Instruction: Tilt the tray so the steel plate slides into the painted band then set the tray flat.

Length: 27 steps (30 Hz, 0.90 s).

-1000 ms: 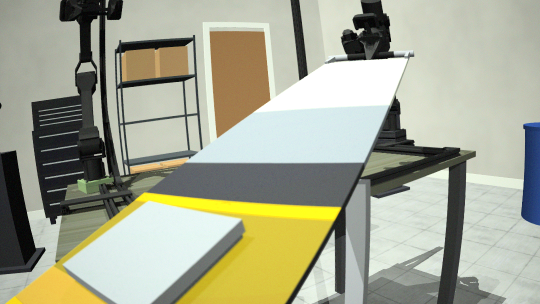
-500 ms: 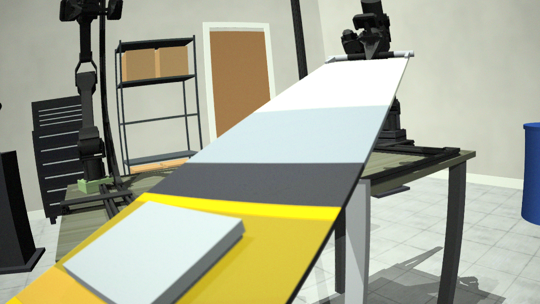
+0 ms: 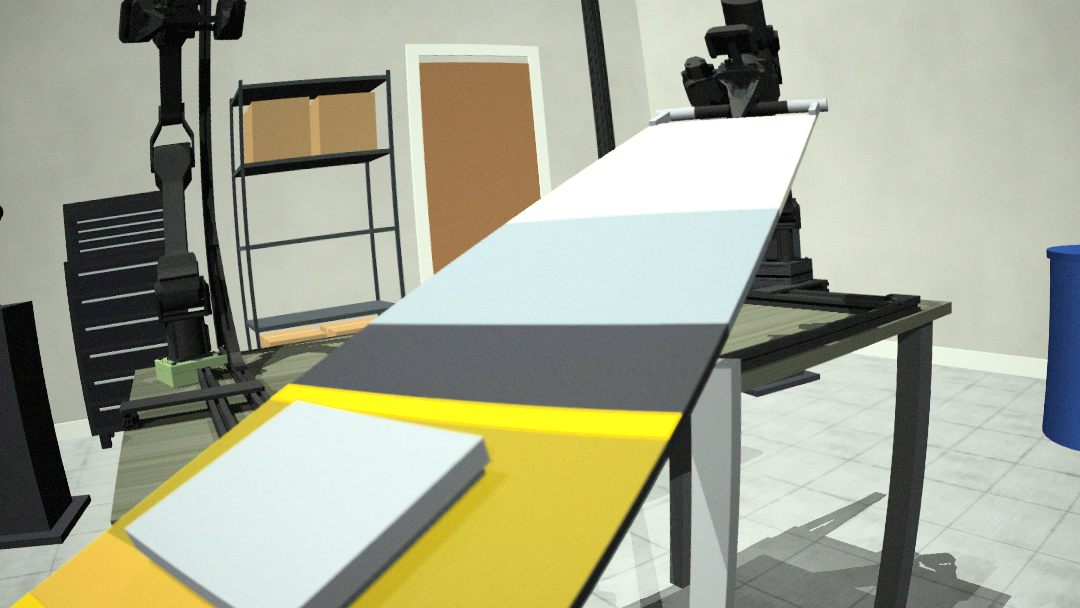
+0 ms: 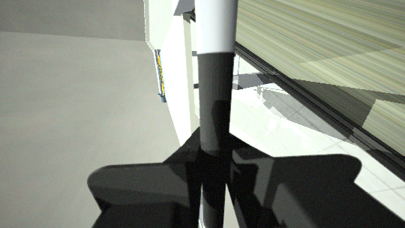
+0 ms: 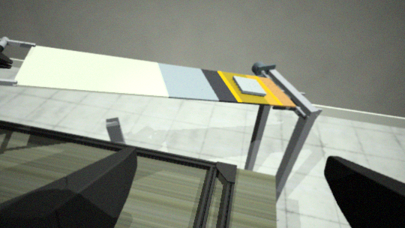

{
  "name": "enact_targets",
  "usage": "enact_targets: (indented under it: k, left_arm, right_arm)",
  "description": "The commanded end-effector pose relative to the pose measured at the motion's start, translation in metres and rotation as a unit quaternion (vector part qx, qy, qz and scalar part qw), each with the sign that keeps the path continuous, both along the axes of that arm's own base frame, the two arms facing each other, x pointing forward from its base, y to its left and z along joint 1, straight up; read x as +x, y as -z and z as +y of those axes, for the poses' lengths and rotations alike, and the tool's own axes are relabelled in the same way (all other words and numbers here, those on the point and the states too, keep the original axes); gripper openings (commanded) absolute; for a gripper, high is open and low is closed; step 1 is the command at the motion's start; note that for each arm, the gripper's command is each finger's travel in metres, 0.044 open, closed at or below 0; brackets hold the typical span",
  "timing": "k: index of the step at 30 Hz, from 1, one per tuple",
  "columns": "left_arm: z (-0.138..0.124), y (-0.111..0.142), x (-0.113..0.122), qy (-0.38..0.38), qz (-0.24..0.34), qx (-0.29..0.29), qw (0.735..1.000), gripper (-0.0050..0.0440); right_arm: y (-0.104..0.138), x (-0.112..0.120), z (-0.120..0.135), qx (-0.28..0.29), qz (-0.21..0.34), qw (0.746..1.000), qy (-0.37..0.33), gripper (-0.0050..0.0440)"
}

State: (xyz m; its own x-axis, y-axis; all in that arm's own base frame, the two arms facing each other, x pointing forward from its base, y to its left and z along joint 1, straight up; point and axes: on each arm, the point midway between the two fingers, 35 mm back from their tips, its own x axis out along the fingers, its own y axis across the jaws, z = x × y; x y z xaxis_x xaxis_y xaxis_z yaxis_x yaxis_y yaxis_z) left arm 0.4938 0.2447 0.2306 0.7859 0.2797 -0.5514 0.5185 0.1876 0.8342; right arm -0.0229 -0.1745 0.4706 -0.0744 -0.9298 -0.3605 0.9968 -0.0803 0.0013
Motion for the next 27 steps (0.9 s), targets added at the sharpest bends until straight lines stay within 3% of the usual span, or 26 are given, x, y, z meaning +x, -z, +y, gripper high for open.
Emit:
enact_targets:
  k: [1,18,22,27]
  left_arm:
    - [0.002,-0.023,0.004,-0.001,-0.023,0.01,1.0,0.0]
    - [0.002,-0.024,0.004,-0.001,-0.034,0.013,0.999,0.0]
    - [0.0,-0.008,-0.001,-0.001,-0.018,0.008,1.0,0.0]
    - [0.0,-0.008,-0.001,-0.001,-0.012,0.005,1.0,0.0]
  right_arm:
    - [0.0,0.0,0.0,0.0,0.001,1.0,-0.001,0.044]
    - [0.0,0.0,0.0,0.0,0.001,1.0,-0.001,0.044]
    - [0.0,0.0,0.0,0.0,0.001,1.0,-0.001,0.044]
    - [0.0,0.0,0.0,0.0,0.001,1.0,-0.001,0.044]
